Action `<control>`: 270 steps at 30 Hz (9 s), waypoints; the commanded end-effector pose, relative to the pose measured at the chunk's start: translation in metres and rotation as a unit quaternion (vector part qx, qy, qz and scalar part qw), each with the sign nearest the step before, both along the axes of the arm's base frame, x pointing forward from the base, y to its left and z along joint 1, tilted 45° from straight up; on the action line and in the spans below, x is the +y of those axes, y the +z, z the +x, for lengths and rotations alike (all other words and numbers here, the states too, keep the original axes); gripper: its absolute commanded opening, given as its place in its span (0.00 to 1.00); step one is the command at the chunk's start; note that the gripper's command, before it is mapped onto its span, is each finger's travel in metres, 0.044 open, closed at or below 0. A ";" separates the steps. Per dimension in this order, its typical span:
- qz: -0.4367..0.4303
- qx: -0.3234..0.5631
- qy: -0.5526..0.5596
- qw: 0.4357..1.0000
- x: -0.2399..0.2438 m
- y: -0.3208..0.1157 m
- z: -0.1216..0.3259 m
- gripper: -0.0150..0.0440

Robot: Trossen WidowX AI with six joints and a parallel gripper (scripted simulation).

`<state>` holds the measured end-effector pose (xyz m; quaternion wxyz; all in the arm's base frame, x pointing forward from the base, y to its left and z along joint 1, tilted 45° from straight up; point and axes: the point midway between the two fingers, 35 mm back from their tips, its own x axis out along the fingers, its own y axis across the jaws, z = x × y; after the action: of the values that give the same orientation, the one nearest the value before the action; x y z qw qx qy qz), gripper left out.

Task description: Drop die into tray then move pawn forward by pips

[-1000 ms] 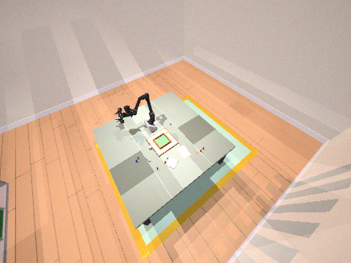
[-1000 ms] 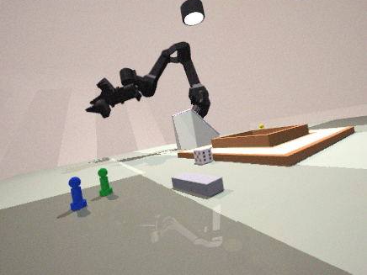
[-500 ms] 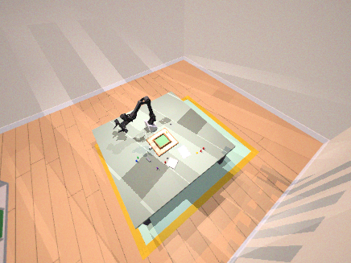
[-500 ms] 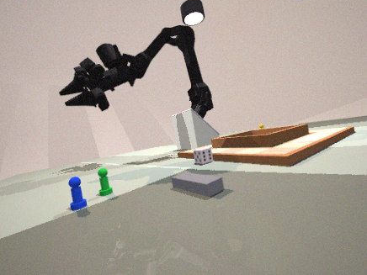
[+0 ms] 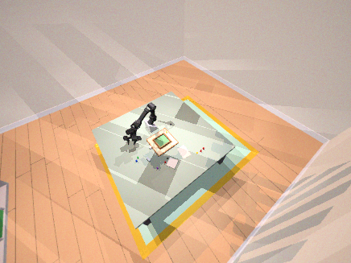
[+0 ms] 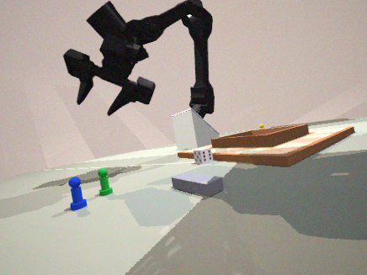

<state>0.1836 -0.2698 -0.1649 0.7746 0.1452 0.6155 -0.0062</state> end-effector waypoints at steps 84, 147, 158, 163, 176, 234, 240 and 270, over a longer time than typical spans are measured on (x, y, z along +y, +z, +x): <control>0.271 0.059 0.175 0.945 0.109 0.101 0.093 0.25; 0.296 0.375 -0.498 0.724 0.260 0.189 0.091 0.25; 0.228 0.359 -0.514 0.745 0.263 0.183 0.085 0.25; 0.156 0.327 -0.533 0.765 0.264 0.179 0.082 0.25; 0.013 0.186 -0.588 0.787 0.265 0.175 0.079 0.25; 0.091 0.270 -0.555 0.782 0.241 0.220 0.085 1.00; 0.295 0.375 -0.498 0.724 0.248 0.200 0.091 1.00; 0.288 0.089 0.123 0.945 0.347 0.259 0.017 0.59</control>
<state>0.2106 0.0682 0.0920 0.6148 0.3306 0.6898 0.1921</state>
